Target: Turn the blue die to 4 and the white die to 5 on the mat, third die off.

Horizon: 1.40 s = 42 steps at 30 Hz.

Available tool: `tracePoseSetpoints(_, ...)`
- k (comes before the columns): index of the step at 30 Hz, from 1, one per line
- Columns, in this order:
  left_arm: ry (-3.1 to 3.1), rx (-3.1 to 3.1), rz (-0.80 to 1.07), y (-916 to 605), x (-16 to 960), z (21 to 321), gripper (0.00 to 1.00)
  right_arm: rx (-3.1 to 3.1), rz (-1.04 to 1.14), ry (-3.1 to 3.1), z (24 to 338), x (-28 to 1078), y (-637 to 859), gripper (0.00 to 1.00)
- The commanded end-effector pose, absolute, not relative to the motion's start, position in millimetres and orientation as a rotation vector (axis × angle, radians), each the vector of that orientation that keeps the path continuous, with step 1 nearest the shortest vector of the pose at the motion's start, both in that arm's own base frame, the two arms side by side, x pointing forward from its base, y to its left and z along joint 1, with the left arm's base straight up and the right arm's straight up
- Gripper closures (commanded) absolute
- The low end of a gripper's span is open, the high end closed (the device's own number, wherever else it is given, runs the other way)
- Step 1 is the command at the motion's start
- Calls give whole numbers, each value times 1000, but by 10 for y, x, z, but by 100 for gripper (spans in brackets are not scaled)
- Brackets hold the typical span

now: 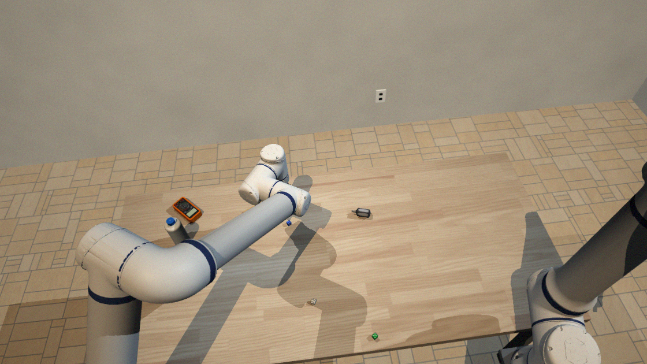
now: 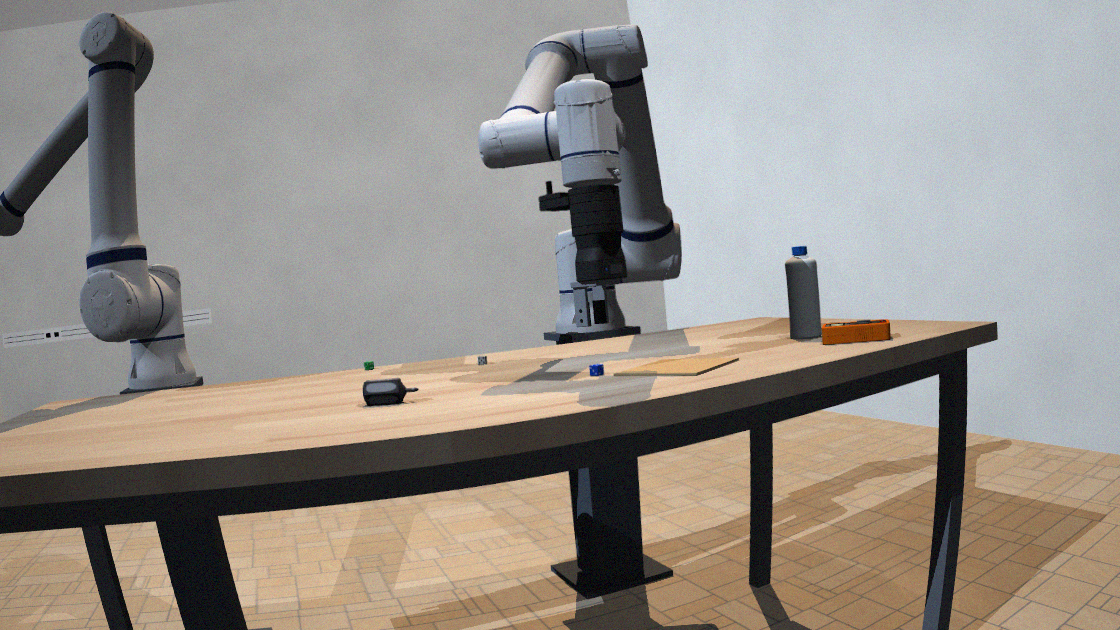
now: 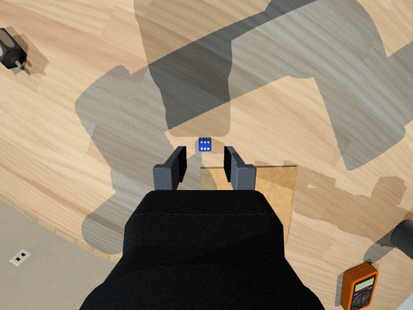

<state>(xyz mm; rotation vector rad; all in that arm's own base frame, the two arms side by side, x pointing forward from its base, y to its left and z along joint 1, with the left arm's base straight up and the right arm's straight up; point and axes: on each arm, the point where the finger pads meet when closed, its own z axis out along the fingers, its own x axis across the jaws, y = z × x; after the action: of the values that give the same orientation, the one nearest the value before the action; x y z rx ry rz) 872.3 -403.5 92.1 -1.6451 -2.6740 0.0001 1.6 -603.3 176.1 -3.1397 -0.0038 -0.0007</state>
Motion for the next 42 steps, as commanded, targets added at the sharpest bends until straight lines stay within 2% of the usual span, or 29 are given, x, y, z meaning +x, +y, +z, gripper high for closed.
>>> tracePoseSetpoints(1,-2676,-1646,0,-4038,8729,935,36,-3141,0,-4,1770,15,-6040,0)
tracePoseSetpoints(26,-2676,-1646,0,-4038,8729,882,36,-3141,0,-4,1770,15,-6040,0)
tracePoseSetpoints(42,-2676,-1646,0,-4039,8728,676,36,-3141,0,-4,1770,15,-6040,0)
